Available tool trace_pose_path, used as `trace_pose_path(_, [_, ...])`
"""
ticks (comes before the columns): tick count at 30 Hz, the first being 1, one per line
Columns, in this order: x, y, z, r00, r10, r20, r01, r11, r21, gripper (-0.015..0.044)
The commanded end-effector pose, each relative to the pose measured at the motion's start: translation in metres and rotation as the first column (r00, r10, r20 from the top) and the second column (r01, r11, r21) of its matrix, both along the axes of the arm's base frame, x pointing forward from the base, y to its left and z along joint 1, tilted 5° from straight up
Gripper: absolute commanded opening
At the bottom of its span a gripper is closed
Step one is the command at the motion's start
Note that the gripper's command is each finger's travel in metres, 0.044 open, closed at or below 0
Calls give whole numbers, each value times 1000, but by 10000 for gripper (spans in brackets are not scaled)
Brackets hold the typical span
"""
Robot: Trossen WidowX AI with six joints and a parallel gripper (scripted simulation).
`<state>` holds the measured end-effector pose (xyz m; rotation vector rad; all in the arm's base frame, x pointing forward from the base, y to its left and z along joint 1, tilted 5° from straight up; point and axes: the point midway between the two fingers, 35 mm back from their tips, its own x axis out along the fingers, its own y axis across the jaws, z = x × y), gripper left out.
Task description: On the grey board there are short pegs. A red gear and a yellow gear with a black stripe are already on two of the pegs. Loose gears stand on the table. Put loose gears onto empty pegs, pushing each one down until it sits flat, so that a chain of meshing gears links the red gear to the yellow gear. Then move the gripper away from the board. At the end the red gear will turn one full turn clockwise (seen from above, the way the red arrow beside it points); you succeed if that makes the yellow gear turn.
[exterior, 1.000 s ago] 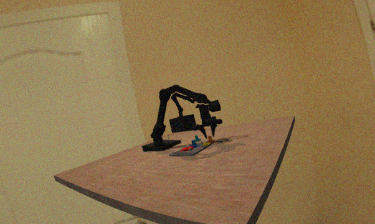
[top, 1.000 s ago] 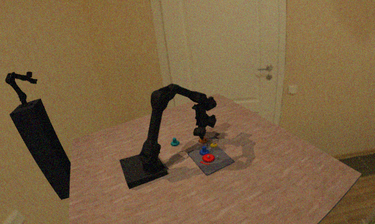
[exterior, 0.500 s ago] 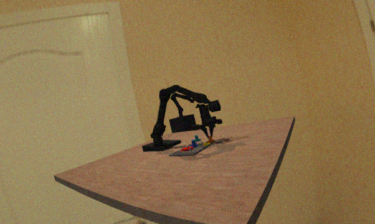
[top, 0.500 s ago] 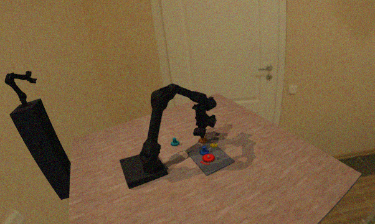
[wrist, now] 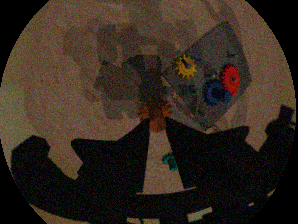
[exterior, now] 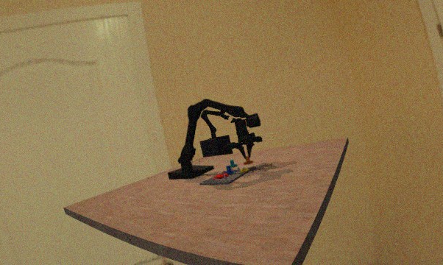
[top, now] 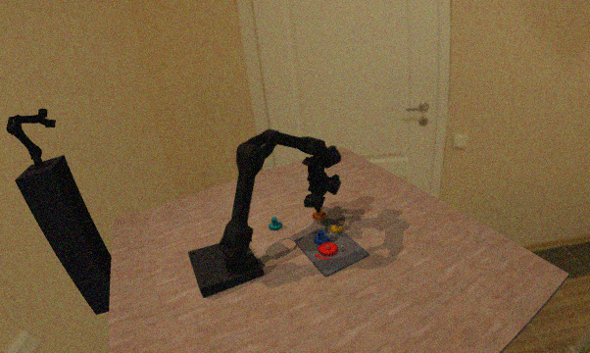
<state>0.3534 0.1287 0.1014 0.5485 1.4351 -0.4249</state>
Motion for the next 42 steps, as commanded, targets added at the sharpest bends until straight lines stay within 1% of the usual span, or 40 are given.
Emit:
trace_pose_path(1, [2,0,13,1000,-4,10,4,1000,2,0])
trace_pose_path(42, [-13,-6,102,1000,-4,10,4,1000,2,0])
